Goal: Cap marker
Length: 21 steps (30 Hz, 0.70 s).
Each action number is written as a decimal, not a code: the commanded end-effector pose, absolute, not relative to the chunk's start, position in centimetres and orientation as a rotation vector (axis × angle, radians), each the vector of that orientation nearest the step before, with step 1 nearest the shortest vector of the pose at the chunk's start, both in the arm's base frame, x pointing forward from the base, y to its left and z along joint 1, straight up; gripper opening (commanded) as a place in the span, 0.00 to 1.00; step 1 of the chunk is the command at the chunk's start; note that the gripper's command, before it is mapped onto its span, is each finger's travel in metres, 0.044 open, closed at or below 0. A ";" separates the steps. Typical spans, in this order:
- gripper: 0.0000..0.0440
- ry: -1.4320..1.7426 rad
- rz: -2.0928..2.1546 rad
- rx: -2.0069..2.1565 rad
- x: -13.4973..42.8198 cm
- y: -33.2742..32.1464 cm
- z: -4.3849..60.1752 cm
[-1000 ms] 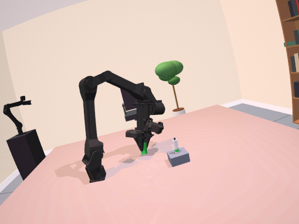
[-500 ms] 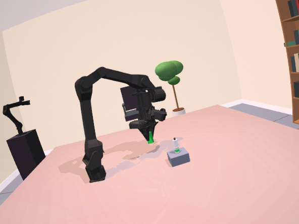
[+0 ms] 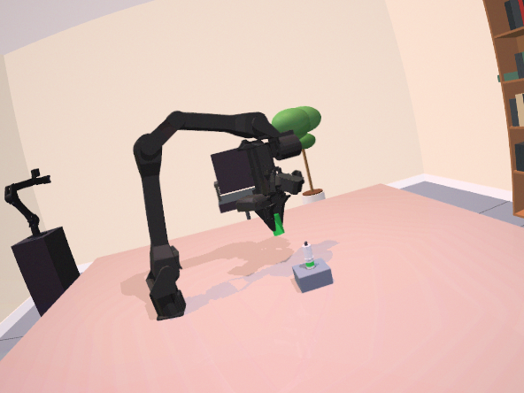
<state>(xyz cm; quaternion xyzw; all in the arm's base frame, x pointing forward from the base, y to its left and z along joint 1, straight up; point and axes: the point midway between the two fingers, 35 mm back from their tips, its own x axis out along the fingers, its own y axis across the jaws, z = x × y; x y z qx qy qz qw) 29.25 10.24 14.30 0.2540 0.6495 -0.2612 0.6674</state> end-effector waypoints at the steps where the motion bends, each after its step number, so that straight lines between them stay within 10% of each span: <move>1: 0.27 1.462 -0.592 0.596 30.1 9.7 14.9; 21: 0.21 1.432 -0.700 0.710 33.4 3.6 16.6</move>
